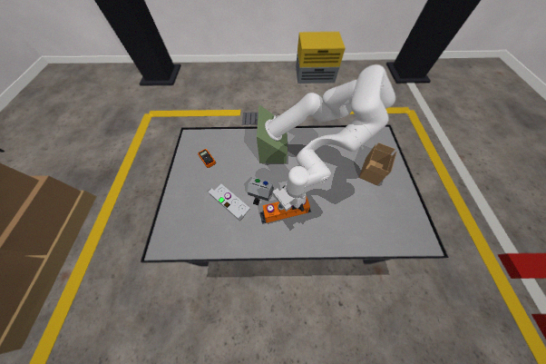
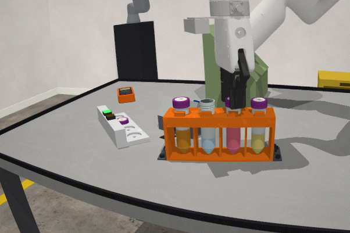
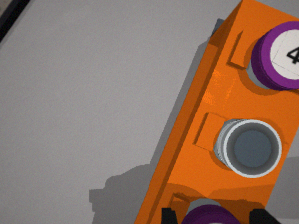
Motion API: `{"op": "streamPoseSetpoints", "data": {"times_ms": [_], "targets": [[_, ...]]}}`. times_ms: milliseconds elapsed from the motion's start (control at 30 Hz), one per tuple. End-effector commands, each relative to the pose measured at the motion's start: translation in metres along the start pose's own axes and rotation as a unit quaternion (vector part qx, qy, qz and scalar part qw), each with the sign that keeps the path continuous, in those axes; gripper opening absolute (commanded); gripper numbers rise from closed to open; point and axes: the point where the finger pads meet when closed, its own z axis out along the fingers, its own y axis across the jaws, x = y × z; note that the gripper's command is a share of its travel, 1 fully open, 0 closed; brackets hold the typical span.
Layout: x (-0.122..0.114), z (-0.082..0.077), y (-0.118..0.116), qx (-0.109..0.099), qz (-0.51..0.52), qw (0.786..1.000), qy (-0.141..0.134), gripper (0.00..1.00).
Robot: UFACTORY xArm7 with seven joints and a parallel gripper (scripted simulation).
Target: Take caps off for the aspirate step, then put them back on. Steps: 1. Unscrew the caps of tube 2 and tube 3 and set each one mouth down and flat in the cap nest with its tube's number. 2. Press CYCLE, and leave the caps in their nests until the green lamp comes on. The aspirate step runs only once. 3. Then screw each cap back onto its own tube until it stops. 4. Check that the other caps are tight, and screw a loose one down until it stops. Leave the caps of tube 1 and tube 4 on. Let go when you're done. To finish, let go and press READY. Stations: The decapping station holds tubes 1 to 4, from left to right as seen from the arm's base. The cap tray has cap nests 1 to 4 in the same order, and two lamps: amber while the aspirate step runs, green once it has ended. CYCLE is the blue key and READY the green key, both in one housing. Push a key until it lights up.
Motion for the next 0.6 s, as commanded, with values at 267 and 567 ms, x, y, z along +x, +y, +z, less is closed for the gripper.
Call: {"op": "streamPoseSetpoints", "data": {"times_ms": [267, 567], "targets": [[0.0016, -0.002, -0.0009, 0.008, -0.198, 0.98, 0.002, 0.46], [0.0016, -0.002, -0.0009, 0.008, -0.198, 0.98, 0.002, 0.0]]}}
